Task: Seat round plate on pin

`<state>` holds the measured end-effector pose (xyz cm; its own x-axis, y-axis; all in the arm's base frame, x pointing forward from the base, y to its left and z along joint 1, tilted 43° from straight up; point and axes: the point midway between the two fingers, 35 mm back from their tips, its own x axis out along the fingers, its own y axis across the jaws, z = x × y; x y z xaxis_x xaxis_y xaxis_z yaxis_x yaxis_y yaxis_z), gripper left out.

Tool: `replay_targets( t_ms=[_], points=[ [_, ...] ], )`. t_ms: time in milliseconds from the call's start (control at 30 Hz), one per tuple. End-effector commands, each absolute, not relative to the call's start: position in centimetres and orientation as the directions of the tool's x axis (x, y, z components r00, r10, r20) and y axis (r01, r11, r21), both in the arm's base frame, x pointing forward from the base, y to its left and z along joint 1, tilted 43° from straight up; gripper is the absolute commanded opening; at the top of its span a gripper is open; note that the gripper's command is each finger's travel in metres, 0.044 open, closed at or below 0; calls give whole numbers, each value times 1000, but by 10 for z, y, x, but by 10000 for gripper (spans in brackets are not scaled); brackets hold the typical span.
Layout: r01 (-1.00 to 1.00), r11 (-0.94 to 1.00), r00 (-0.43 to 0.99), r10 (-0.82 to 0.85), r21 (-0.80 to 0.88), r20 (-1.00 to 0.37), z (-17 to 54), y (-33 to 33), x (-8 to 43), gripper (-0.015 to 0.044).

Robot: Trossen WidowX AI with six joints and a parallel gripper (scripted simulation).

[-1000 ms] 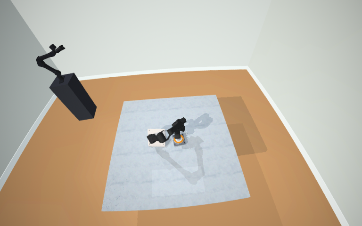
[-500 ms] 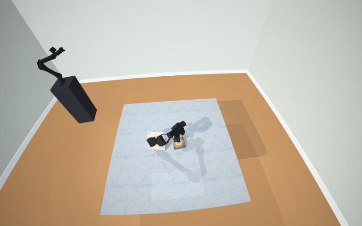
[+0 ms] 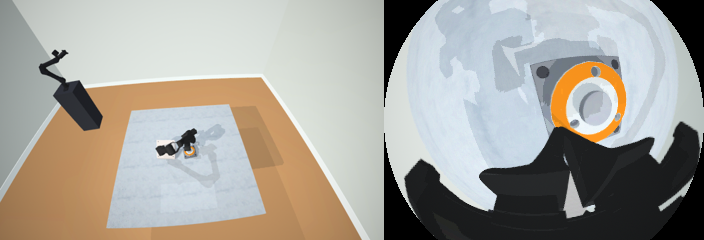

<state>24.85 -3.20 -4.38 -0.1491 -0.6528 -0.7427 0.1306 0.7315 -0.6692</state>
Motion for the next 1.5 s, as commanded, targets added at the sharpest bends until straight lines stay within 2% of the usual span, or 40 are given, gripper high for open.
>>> replay_targets(
  t_ms=[0, 1467],
  points=[
    [120, 730, -172, -653, -673, -738, -45, -34, 240, 0],
    [119, 730, -172, -653, -673, -738, -41, -36, 231, 0]
  ],
)
